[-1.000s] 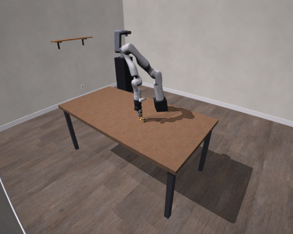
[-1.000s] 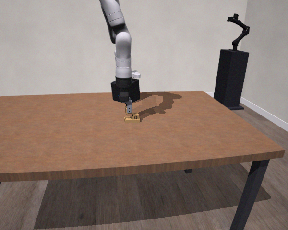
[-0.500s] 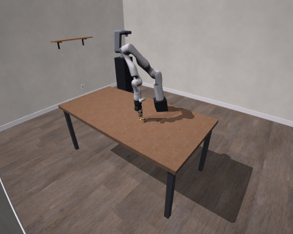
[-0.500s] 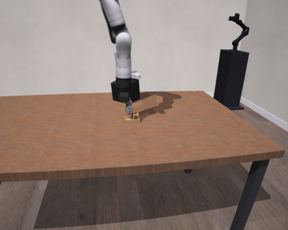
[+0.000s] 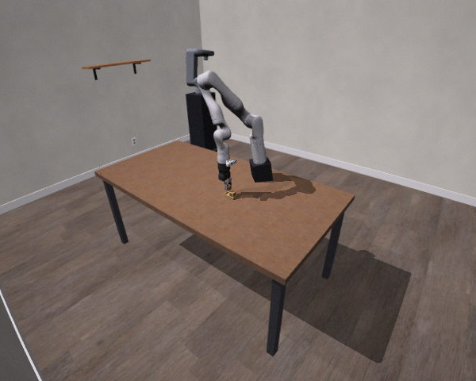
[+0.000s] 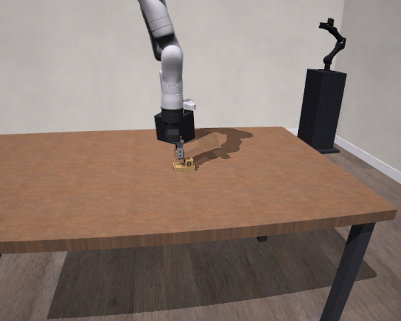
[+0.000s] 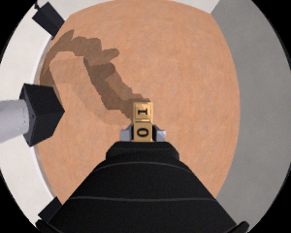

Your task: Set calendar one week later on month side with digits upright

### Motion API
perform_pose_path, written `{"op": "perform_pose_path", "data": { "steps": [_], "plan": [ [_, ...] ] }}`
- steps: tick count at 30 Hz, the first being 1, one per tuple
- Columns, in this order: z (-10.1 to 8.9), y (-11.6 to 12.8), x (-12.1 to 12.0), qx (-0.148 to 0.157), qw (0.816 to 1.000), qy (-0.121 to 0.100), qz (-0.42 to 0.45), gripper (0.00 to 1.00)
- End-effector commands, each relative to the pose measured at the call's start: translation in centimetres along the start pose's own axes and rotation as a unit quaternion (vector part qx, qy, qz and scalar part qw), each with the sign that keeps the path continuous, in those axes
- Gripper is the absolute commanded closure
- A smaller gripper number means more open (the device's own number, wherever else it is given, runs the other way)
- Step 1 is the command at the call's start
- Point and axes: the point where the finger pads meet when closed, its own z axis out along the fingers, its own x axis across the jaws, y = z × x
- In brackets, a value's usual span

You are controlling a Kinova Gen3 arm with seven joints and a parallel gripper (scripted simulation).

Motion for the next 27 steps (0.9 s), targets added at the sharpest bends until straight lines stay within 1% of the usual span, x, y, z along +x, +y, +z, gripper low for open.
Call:
{"op": "perform_pose_path", "data": {
  "steps": [1,27],
  "plan": [
    [-0.04,0.0,0.04,0.0,1.0,0.001,0.0,0.4],
    [0.34,0.0,0.04,0.0,1.0,0.001,0.0,0.4]
  ]
}}
